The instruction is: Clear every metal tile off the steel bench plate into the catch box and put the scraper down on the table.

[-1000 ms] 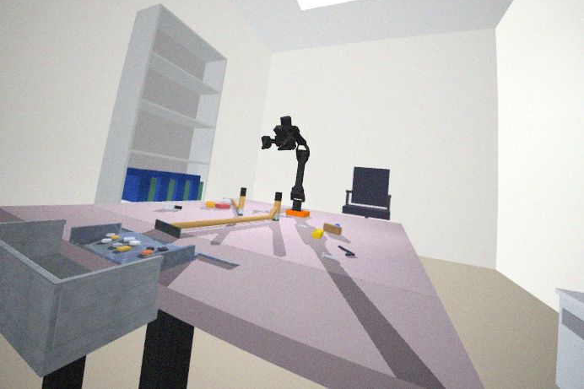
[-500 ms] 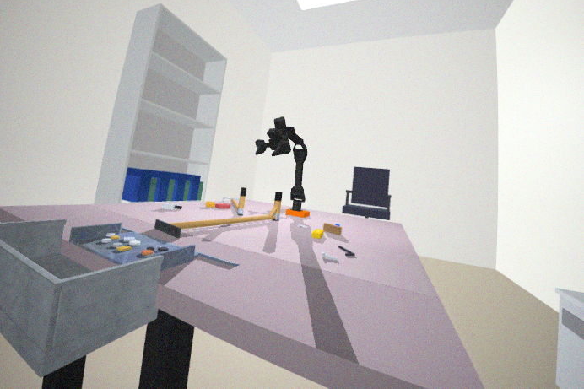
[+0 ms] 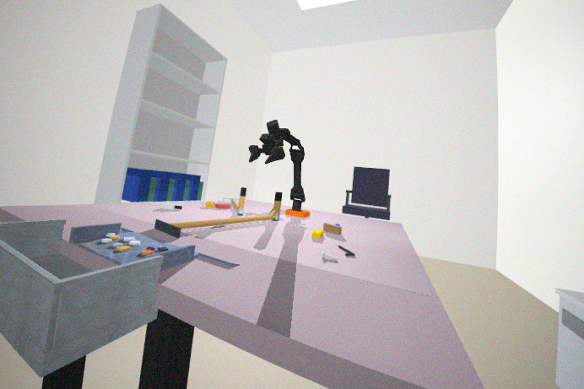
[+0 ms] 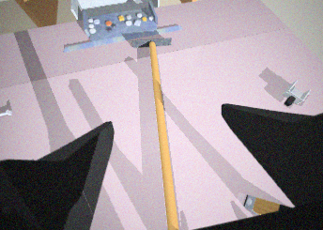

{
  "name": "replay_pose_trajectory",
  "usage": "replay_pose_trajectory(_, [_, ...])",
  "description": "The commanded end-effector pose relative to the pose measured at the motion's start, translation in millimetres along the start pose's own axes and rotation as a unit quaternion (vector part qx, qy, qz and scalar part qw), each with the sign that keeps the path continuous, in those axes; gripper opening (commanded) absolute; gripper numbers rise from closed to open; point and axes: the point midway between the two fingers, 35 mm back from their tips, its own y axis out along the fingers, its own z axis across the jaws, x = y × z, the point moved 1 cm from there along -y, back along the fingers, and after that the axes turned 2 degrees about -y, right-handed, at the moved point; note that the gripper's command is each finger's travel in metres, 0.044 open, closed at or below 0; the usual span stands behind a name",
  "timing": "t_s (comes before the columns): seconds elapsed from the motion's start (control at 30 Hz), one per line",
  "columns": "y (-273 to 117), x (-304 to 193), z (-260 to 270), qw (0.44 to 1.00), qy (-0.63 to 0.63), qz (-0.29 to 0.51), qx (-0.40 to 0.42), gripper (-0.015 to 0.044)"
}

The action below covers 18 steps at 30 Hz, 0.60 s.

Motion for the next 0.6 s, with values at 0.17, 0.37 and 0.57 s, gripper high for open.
replay_pose_trajectory(0.17, [32.4, -6.7, -3.9, 0.999, 0.01, 0.031, -0.001, 0.044])
replay_pose_trajectory(0.37, [53.2, -11.5, -6.8, 0.999, 0.015, 0.05, -0.003, 0.044])
replay_pose_trajectory(0.57, [74.0, -17.5, -9.9, 0.997, 0.021, 0.068, -0.006, 0.044])
